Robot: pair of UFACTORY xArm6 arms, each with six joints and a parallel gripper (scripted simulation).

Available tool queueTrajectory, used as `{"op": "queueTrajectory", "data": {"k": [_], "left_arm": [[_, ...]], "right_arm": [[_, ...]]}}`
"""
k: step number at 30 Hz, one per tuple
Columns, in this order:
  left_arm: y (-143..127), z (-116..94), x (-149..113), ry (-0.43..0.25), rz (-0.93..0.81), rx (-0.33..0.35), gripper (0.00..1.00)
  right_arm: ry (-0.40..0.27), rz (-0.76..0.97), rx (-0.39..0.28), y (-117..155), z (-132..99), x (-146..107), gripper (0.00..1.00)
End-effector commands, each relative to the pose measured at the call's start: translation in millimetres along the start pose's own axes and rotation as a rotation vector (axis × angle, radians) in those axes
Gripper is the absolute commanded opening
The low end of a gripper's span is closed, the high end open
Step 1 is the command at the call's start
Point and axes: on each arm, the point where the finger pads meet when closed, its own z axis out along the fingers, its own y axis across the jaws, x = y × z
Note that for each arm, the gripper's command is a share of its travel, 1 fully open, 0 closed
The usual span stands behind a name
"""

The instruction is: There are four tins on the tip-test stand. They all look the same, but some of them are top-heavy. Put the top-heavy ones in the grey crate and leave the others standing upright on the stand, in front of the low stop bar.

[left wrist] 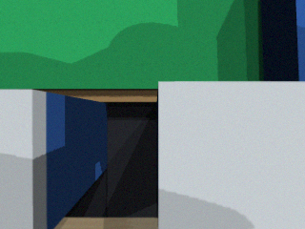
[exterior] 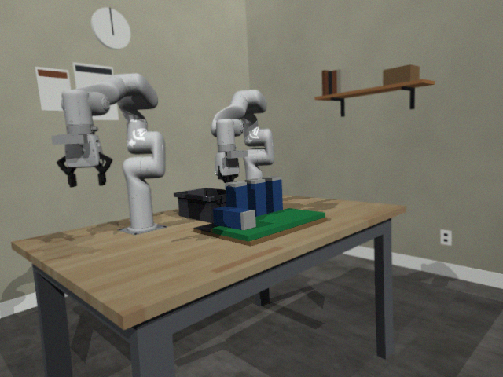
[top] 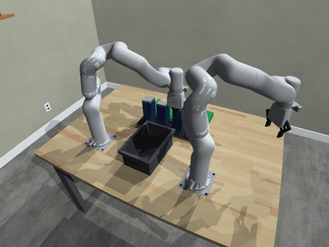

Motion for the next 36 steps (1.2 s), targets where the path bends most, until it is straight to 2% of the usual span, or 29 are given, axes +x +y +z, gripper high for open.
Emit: {"op": "queueTrajectory", "data": {"k": [1, 5, 36], "left_arm": [[1.2, -2.2, 0.9, 0.003, 0.000, -0.005, 0.00], [1.8, -2.2, 8.7, 0.003, -0.001, -0.005, 0.00], [1.3, -2.3, 18.3, 0.003, -0.001, -0.005, 0.00]], "right_arm": [[0.004, 0.000, 0.000, 0.1, -1.5, 0.9, 1.00], [0.004, 0.000, 0.000, 0.1, -1.5, 0.9, 1.00], [0.004, 0.000, 0.000, 0.1, -1.5, 0.9, 1.00]]}}
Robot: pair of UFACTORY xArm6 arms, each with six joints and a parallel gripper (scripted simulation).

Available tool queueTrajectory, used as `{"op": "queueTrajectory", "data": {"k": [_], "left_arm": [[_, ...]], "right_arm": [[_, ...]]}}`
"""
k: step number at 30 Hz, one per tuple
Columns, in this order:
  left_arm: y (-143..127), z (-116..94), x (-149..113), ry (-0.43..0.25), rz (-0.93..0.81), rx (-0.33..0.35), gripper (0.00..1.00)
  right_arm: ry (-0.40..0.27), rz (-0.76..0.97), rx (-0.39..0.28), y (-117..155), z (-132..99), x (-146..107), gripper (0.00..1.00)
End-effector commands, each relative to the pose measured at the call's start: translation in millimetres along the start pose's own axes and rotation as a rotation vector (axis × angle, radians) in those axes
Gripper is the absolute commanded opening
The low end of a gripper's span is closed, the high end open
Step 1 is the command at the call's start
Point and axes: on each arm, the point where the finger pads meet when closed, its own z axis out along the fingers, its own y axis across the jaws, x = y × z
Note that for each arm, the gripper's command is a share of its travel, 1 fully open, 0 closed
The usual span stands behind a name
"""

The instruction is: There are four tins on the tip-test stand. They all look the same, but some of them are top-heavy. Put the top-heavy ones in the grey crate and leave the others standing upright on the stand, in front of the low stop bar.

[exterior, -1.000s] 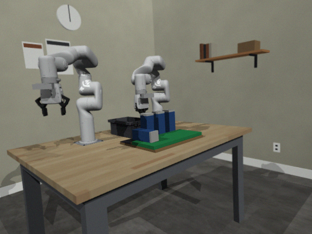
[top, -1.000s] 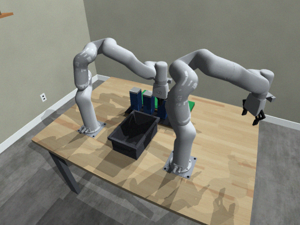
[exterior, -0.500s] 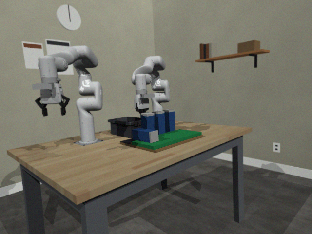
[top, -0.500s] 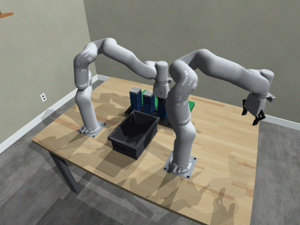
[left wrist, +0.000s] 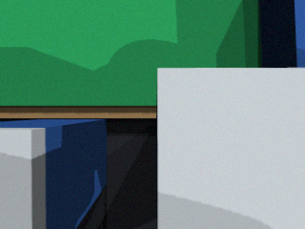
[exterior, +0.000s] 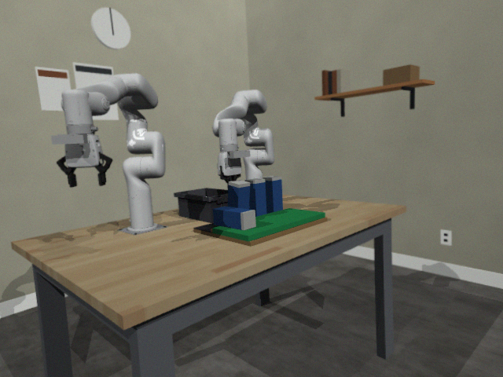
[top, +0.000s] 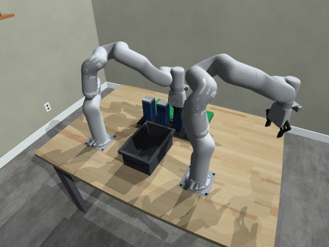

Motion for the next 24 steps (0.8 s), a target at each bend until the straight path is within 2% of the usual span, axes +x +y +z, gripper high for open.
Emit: {"op": "queueTrajectory", "data": {"k": [1, 24], "left_arm": [[0.9, -2.2, 5.2, 0.003, -0.001, -0.005, 0.00], [0.7, -2.3, 16.6, 0.003, 0.000, -0.005, 0.00]], "right_arm": [[0.004, 0.000, 0.000, 0.1, -1.5, 0.9, 1.00], [0.004, 0.000, 0.000, 0.1, -1.5, 0.9, 1.00]]}}
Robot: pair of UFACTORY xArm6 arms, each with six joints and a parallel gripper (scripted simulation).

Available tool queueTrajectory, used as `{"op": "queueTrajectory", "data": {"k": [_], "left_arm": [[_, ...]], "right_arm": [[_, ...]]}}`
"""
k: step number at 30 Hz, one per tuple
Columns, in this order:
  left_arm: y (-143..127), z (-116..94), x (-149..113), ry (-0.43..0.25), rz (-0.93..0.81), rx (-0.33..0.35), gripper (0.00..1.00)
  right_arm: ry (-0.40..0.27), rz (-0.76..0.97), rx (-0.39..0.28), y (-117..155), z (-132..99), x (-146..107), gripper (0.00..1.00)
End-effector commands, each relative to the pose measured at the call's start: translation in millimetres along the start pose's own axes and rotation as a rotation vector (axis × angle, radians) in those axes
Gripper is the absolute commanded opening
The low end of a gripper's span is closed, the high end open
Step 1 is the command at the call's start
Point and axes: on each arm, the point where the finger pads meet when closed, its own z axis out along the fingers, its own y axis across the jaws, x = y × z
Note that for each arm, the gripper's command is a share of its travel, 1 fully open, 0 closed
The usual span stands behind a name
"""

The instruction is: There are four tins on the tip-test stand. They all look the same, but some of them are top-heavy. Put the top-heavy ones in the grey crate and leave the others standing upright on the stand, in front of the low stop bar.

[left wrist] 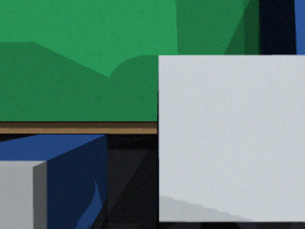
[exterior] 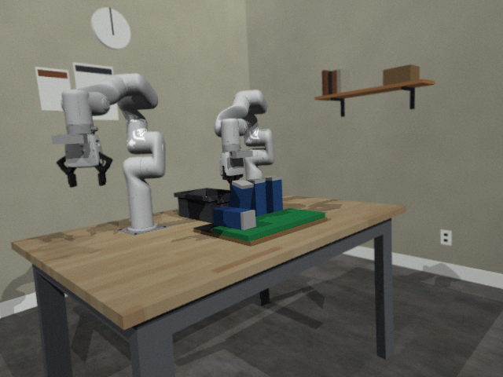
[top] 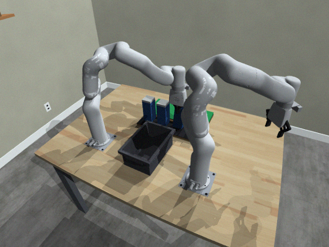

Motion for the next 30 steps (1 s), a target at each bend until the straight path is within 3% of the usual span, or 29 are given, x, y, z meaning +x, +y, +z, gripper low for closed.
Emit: {"op": "queueTrajectory", "data": {"k": [1, 30], "left_arm": [[1.2, -2.4, 2.0, 0.003, 0.000, -0.004, 0.00], [2.0, -2.4, 17.7, 0.003, -0.001, -0.004, 0.00]], "right_arm": [[0.004, 0.000, 0.000, 0.1, -1.5, 0.9, 1.00], [0.004, 0.000, 0.000, 0.1, -1.5, 0.9, 1.00]]}}
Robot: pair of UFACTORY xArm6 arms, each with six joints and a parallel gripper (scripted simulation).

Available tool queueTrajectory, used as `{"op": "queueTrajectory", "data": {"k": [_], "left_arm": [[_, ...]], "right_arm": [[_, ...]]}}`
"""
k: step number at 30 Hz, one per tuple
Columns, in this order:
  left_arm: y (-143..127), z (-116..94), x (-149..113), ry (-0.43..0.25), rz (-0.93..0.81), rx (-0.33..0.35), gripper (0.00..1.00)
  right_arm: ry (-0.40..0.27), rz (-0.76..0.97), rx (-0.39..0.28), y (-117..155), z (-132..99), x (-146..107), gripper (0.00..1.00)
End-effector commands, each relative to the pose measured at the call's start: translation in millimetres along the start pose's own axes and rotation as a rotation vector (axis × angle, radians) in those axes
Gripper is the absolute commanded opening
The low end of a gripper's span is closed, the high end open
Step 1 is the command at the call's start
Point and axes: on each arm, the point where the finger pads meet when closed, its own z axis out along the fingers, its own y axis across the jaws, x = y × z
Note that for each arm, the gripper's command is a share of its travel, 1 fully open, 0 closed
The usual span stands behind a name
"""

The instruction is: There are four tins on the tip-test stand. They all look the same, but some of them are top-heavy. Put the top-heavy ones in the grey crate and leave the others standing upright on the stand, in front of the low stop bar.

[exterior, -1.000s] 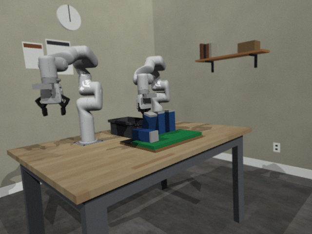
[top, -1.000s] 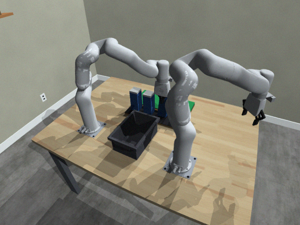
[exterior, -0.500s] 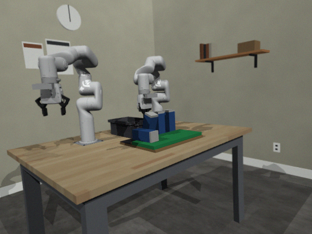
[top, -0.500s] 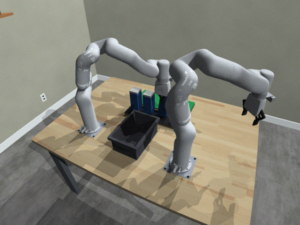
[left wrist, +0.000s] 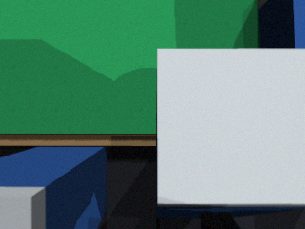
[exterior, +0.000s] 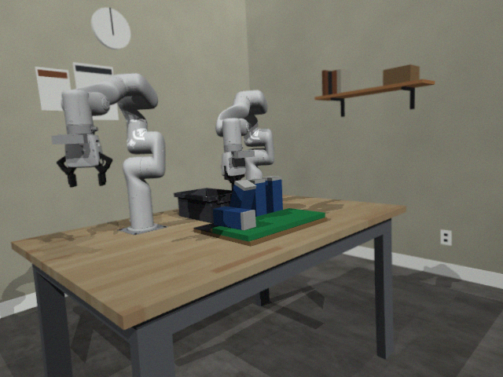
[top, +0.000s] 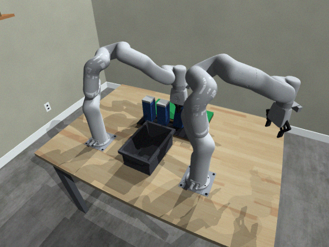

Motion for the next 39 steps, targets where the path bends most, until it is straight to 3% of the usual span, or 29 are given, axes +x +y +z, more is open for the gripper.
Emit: {"op": "queueTrajectory", "data": {"k": [1, 39], "left_arm": [[1.4, -2.3, 6.1, 0.003, -0.001, -0.004, 0.00], [1.3, -2.2, -9.9, 0.003, -0.001, -0.004, 0.00]], "right_arm": [[0.004, 0.000, 0.000, 0.1, -1.5, 0.9, 1.00], [0.004, 0.000, 0.000, 0.1, -1.5, 0.9, 1.00]]}}
